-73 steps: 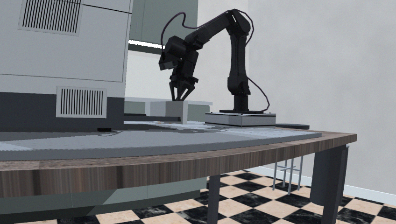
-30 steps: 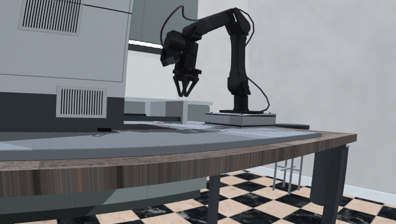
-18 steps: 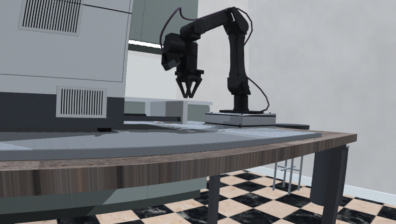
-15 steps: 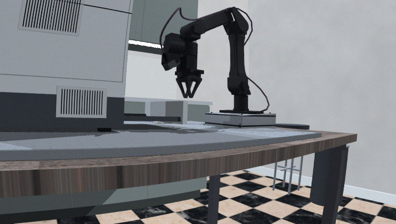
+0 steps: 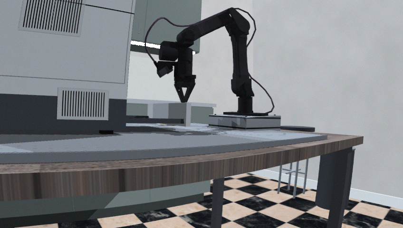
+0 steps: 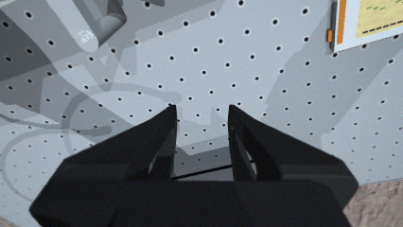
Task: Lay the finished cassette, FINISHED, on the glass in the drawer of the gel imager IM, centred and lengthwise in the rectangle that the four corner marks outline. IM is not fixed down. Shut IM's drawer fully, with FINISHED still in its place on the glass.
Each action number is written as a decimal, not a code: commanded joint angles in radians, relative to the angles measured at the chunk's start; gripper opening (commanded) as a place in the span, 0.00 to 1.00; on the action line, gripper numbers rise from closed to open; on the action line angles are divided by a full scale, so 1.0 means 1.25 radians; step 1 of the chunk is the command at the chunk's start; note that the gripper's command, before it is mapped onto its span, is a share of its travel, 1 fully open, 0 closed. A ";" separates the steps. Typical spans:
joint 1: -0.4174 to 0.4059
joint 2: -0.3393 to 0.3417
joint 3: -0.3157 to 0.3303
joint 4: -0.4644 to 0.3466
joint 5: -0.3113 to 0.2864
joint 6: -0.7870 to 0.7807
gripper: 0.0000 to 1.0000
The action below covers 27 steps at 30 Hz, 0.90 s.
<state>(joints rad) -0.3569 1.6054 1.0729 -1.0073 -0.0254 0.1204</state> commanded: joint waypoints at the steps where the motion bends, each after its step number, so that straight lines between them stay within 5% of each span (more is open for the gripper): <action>1: -0.049 0.013 0.029 0.023 -0.009 0.064 0.35; 27: -0.312 0.167 0.140 0.038 -0.017 0.388 0.35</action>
<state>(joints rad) -0.7265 1.7992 1.2026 -0.9512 -0.0402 0.5354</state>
